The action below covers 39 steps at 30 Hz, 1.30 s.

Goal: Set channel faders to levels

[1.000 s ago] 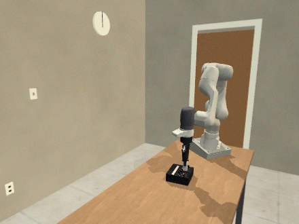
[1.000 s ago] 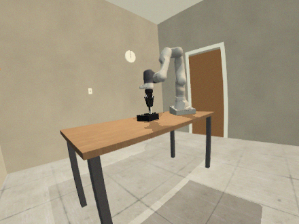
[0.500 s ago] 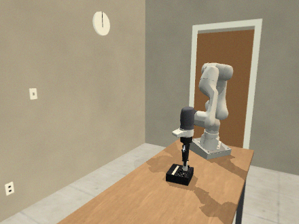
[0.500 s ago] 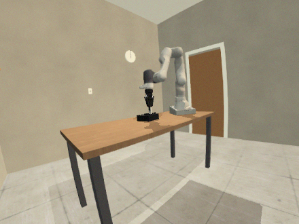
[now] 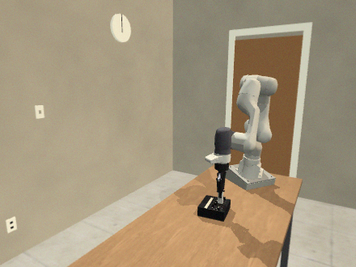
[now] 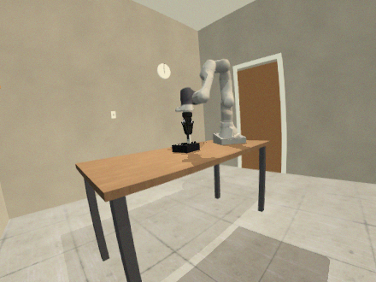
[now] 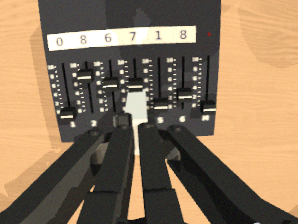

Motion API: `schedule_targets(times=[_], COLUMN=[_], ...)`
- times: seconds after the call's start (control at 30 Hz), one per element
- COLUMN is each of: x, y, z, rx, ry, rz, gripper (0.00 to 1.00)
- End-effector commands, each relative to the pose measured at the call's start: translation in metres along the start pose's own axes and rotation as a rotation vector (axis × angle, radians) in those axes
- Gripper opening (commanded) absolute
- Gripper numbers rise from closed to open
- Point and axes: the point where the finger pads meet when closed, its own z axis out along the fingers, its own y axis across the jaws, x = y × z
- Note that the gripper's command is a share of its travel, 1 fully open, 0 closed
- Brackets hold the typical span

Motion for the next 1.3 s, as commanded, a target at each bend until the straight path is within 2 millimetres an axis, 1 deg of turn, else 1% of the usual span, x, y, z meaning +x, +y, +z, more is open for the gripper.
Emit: schedule_targets(times=[0.0, 0.63, 0.97, 1.27], x=[0.0044, 0.0052, 0.0103, 0.0107], y=[-0.0008, -0.0008, -0.0008, -0.0008], z=[-0.0013, -0.0013, -0.0013, -0.0013], rx=[0.003, 0.003, 0.003, 0.003], ry=[0.003, 0.003, 0.003, 0.003], rz=[-0.002, -0.002, -0.002, -0.002], gripper=[0.00, 0.00, 0.00, 0.00])
